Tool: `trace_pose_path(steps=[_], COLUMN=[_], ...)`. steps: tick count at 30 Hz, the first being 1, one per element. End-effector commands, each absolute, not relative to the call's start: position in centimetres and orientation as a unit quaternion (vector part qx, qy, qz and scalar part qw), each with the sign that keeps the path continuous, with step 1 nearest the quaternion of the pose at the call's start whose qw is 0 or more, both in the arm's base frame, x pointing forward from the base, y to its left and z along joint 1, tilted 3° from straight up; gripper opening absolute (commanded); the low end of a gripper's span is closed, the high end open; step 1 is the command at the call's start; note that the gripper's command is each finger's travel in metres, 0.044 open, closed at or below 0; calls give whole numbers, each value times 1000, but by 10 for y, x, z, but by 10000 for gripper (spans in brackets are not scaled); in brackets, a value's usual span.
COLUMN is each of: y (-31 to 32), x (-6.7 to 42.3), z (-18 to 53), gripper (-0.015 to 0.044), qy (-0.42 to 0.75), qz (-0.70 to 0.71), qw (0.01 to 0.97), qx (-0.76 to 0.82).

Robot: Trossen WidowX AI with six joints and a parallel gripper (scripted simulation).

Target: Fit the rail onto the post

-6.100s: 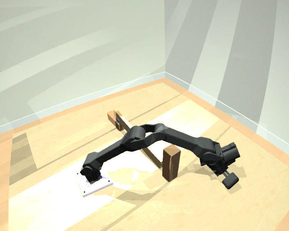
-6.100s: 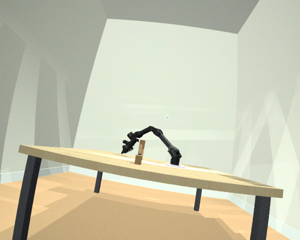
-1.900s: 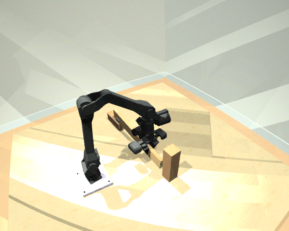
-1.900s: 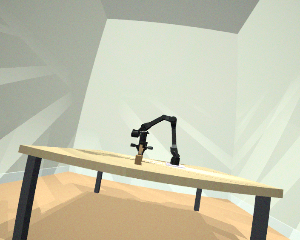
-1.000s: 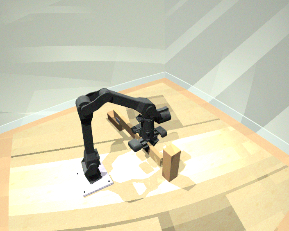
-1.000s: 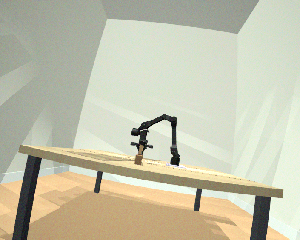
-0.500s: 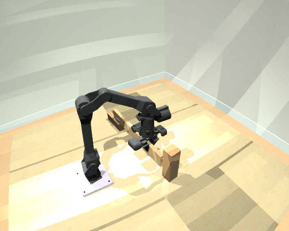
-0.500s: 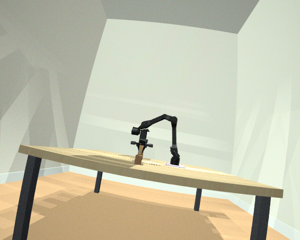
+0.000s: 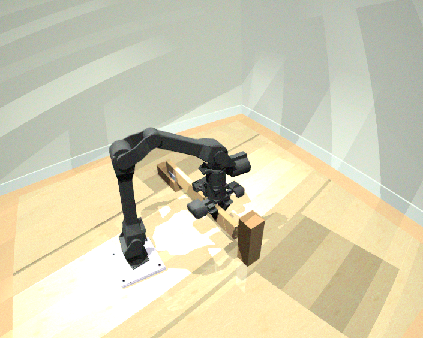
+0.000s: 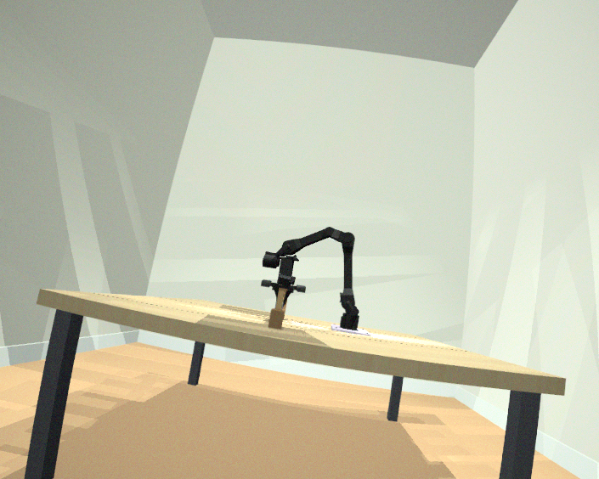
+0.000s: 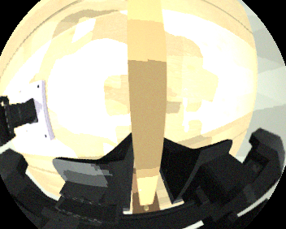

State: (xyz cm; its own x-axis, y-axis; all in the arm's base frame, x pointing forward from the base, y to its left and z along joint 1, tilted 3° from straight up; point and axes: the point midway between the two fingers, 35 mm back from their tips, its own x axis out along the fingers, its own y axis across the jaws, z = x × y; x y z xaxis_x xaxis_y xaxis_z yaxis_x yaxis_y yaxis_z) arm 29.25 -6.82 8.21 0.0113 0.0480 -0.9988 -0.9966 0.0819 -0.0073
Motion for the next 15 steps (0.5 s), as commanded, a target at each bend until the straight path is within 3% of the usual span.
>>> trace_pose_path(steps=[1, 15], y=[-69, -69], x=[295, 295], z=[87, 94], gripper=[0, 0], qy=[502, 502], qz=[487, 487], qw=[536, 536], qx=[-472, -472])
